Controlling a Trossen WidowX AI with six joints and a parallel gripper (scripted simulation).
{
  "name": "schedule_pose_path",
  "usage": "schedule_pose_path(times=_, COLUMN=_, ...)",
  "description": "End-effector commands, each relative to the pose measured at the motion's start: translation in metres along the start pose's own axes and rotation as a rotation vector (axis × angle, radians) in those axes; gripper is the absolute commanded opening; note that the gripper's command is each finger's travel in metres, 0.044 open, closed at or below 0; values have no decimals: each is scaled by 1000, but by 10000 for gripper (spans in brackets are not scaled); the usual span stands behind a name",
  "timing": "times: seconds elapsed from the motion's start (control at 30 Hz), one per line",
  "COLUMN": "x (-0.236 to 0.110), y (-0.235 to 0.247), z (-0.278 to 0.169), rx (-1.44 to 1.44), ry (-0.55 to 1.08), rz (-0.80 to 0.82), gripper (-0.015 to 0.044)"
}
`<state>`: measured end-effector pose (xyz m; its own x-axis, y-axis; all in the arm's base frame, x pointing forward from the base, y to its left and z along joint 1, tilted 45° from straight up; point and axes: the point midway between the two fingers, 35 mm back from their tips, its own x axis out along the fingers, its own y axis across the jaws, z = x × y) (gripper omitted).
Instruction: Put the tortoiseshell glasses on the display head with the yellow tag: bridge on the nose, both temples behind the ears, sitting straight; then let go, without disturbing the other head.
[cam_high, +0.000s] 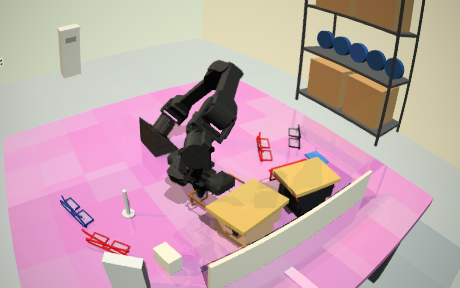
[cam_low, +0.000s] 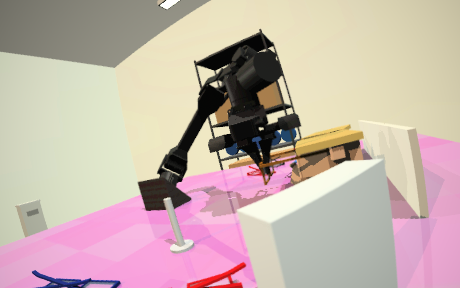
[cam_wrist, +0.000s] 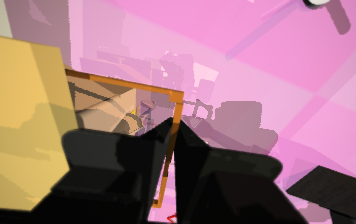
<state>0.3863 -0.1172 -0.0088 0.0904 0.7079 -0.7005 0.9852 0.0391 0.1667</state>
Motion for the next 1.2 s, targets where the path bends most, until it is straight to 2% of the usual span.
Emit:
schedule_pose_path(times=0.0, x=1, y=5, z=0, rx=6, ry=6, rz=3, gripper=0)
schedule_pose_path(times=1.17, x=4, y=38, z=0, rx=5, ry=6, rz=4, gripper=0)
